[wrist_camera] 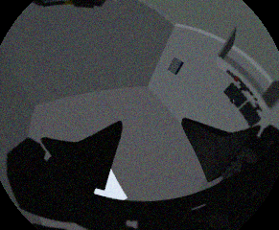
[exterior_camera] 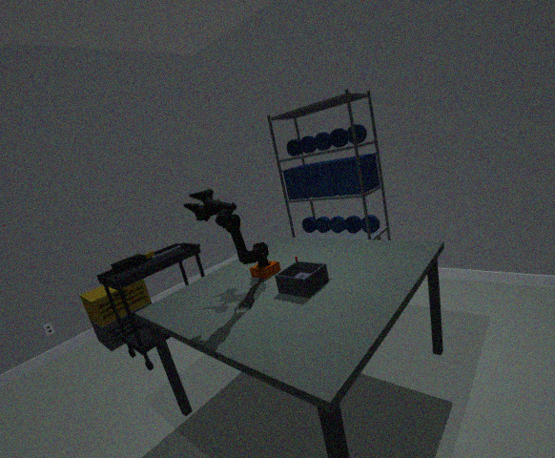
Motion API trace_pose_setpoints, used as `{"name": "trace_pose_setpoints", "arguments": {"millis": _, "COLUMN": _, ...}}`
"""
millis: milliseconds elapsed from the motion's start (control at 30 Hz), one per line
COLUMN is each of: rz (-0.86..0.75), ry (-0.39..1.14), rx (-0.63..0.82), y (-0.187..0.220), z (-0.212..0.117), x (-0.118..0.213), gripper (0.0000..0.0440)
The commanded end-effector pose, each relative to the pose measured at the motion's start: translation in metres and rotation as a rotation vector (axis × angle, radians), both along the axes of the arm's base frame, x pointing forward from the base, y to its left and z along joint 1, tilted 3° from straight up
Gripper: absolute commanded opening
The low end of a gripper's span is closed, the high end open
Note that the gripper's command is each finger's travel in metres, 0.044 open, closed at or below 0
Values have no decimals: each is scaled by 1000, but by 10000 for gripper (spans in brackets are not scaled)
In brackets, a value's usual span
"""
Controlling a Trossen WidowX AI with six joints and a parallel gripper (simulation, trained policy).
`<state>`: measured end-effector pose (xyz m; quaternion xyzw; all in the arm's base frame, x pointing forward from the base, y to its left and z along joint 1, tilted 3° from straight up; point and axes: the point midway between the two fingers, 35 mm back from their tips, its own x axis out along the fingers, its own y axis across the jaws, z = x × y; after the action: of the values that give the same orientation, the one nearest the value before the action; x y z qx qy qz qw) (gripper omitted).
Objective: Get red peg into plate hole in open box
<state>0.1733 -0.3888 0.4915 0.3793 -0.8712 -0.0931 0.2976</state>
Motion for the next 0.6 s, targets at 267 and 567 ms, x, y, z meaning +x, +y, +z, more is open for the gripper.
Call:
{"name": "trace_pose_setpoints", "arguments": {"millis": 267, "rz": 36, "ry": -138, "rx": -279, "y": 29, "z": 35, "x": -44, "gripper": 440}}
{"name": "trace_pose_setpoints", "arguments": {"millis": 567, "rz": 49, "ry": -250, "rx": -570, "y": 65, "z": 65, "x": -98, "gripper": 440}}
